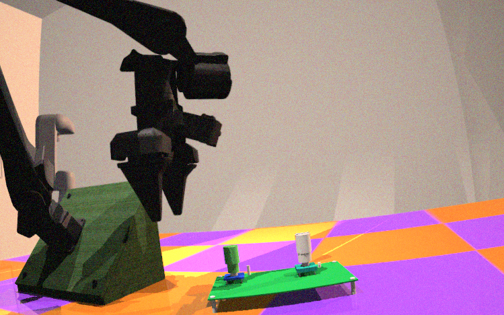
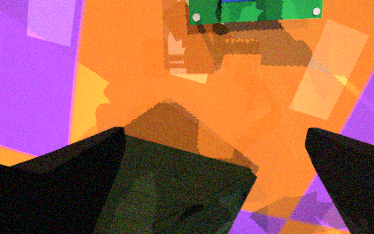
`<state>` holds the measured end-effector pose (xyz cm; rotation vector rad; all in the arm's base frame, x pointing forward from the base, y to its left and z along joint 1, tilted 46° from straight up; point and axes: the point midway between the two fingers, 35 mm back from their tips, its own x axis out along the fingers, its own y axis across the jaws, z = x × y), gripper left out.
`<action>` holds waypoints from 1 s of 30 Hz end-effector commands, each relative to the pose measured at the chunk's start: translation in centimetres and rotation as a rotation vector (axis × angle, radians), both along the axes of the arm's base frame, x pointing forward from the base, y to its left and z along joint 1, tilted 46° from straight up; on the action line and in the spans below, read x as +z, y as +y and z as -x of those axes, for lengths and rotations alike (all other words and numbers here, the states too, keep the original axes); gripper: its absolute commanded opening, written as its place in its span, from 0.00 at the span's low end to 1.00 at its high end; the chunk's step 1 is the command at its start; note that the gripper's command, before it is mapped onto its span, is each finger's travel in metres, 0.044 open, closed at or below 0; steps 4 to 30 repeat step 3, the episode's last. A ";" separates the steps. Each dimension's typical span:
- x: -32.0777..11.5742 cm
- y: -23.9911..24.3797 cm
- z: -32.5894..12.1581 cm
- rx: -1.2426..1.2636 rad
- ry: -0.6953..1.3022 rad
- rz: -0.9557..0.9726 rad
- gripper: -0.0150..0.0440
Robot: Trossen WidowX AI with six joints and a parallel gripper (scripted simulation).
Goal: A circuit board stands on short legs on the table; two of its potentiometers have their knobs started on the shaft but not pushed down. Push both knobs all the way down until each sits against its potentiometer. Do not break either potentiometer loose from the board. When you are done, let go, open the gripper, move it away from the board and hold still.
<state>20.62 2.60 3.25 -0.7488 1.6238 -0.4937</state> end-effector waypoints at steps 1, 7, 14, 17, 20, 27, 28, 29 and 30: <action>-0.1 -0.1 0.3 -0.007 0.003 0.000 1.00; -0.1 -0.1 0.3 -0.007 0.003 0.000 1.00; -0.1 -0.1 0.3 -0.007 0.003 0.000 1.00; -0.1 -0.1 0.3 -0.007 0.003 0.000 1.00; -0.1 -0.1 0.3 -0.007 0.003 0.000 1.00; -0.1 -0.1 0.3 -0.007 0.003 0.000 1.00; -0.1 -0.1 0.3 -0.007 0.003 0.000 1.00; -0.1 -0.1 0.3 -0.007 0.003 0.000 1.00; -0.1 -0.1 0.3 -0.007 0.003 0.000 1.00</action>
